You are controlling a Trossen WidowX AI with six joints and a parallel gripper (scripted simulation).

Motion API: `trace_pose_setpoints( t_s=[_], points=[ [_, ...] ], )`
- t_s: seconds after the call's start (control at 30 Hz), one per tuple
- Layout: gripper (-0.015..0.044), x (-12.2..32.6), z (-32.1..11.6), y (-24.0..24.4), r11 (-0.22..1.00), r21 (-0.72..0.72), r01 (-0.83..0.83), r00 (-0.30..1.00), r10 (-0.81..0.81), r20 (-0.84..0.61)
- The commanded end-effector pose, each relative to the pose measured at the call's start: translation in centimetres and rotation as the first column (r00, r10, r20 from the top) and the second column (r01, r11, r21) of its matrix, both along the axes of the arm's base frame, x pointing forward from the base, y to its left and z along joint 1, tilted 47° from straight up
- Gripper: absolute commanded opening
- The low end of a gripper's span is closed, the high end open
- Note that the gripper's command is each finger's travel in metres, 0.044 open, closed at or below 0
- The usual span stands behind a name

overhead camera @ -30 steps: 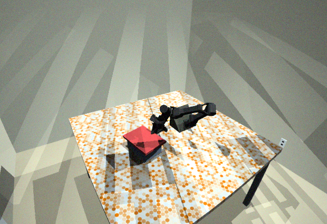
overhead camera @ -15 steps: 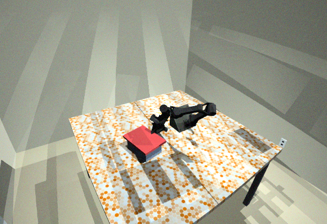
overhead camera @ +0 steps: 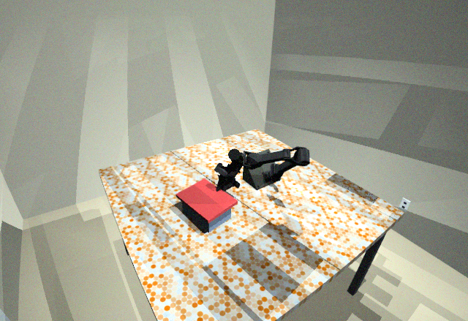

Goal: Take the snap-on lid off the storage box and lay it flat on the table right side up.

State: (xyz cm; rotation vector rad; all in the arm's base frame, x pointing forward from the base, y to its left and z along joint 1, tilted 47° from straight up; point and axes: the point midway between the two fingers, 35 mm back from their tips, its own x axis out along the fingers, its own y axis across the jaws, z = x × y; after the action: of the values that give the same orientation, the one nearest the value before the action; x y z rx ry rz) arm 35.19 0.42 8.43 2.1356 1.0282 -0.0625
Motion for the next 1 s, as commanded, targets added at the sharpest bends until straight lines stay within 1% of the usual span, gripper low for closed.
trace_pose_setpoints(
  t_s=[0.0, 0.97],
  points=[
    [0.0000, 0.03, 0.24, -0.31, 1.000, 0.001, 0.001, 1.000, -0.001, 0.007],
    [0.0000, 0.13, 0.36, -0.48, 1.000, 0.001, 0.003, 1.000, -0.003, 0.003]
  ],
)
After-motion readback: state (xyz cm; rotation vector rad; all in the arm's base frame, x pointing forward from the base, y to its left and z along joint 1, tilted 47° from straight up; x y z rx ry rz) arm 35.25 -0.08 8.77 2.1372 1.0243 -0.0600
